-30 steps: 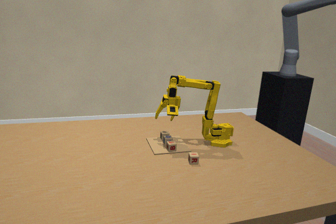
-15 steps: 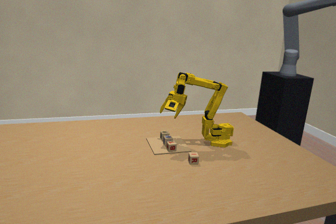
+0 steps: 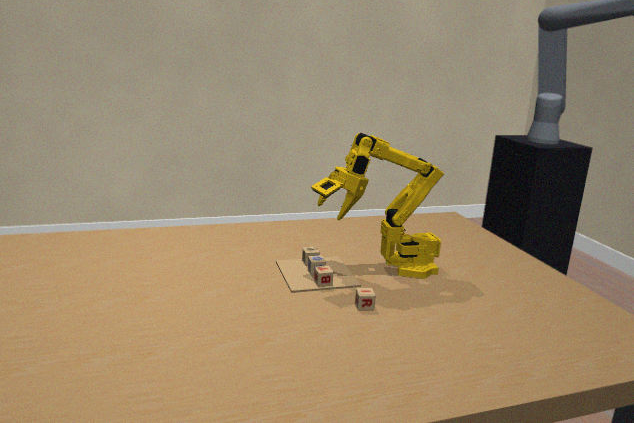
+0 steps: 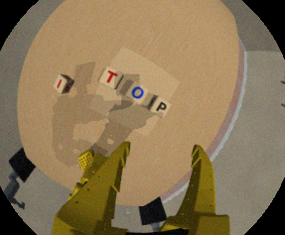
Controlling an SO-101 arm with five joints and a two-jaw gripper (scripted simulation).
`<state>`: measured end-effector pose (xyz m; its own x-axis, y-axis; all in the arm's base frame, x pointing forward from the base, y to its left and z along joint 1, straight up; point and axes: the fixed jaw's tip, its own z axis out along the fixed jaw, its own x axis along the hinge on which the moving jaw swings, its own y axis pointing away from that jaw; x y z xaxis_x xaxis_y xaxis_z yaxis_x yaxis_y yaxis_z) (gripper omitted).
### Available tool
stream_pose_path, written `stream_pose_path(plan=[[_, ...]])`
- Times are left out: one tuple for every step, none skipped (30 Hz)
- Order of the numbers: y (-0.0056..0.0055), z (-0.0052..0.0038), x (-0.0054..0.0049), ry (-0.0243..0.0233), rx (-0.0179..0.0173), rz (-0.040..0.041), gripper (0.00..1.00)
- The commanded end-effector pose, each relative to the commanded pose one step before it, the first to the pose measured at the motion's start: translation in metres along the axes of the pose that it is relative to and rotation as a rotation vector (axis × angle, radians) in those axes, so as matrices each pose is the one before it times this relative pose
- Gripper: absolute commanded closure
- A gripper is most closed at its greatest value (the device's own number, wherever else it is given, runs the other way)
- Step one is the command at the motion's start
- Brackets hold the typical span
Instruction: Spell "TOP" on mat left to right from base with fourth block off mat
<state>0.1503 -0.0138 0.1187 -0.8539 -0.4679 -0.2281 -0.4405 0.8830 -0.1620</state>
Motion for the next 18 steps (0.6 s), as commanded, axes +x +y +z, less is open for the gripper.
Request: stream_pose_path(plan=[[0.00163,-0.01218,-0.00518,-0.08705,0.042,0.11779,0.64],[0.00109,-0.000844,0.00023,-0.00741,0.00158,0.03087,0.64],[0.00103,-0.000794,0.00026,-0.00718,0.00125,0.02968,0.64],[0.00096,-0.000745,0.00028,-0.00692,0.00094,0.02841,0.64],[0.00089,-0.000696,0.0003,-0.00663,0.00066,0.02707,0.64],[0.00083,-0.000648,0.00031,-0.00631,0.00041,0.02568,0.64],[0.00076,-0.0006,0.00031,-0.00597,0.0002,0.02424,0.64],[0.0007,-0.000553,0.00031,-0.00561,0.00002,0.02275,0.64],[0.00064,-0.000508,0.00031,-0.00523,-0.00013,0.02123,0.64],[0.00058,-0.000463,0.0003,-0.00485,-0.00025,0.01968,0.64],[0.00052,-0.00042,0.00029,-0.00446,-0.00034,0.01812,0.64],[0.00047,-0.000378,0.00027,-0.00406,-0.0004,0.01654,0.64],[0.0,0.0,0.0,0.0,0.0,0.0,0.64],[0.0,0.0,0.0,0.0,0.0,0.0,0.64],[0.00041,-0.000338,0.00025,-0.00367,-0.00043,0.01497,0.64],[0.00036,-0.000299,0.00023,-0.00328,-0.00045,0.01341,0.64],[0.00032,-0.000262,0.00021,-0.0029,-0.00044,0.01188,0.64],[0.00027,-0.000227,0.00019,-0.00253,-0.00042,0.01038,0.64]])
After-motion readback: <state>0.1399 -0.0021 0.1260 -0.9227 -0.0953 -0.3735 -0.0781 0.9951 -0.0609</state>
